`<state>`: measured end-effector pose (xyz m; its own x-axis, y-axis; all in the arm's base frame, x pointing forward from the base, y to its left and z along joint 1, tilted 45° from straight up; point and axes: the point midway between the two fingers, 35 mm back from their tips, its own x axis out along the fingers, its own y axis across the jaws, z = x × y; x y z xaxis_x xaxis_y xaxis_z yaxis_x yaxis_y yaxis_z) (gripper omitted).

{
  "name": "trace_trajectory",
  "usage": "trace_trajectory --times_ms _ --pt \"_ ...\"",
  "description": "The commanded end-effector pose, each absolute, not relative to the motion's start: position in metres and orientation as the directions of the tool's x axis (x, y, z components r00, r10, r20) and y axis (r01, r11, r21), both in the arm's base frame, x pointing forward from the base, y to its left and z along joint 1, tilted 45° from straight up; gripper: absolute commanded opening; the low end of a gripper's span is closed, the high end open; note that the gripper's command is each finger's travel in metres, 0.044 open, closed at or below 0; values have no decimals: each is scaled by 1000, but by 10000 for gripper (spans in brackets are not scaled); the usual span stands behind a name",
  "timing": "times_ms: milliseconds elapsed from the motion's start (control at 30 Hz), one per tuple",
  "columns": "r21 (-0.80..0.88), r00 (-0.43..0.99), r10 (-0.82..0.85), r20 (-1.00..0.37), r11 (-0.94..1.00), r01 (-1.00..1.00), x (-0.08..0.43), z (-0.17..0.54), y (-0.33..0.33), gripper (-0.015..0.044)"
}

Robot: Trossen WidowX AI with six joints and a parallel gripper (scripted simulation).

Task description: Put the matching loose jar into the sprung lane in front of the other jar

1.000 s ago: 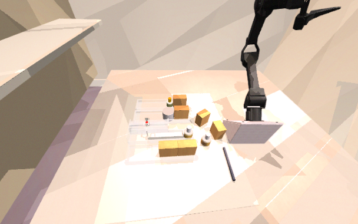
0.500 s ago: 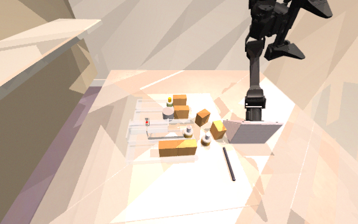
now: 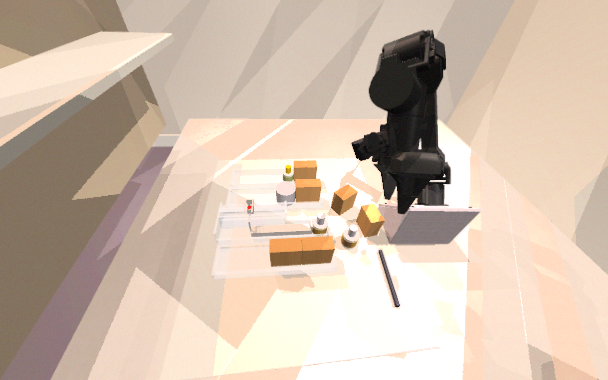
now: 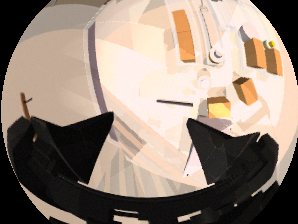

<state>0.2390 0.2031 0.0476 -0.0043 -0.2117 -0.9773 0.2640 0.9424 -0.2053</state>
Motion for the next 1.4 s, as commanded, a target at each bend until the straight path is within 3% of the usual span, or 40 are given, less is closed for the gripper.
trace_trajectory --times_ms 0,100,200,1367 --pt "-467 -31 -469 -883 868 167 248 14 150 440" --pt "-635 -48 -633 -773 770 64 252 -4 111 440" --pt "-699 -53 -697 -715 715 8 256 -6 91 440" --pt "-703 -52 -702 -710 711 6 254 -48 43 440"
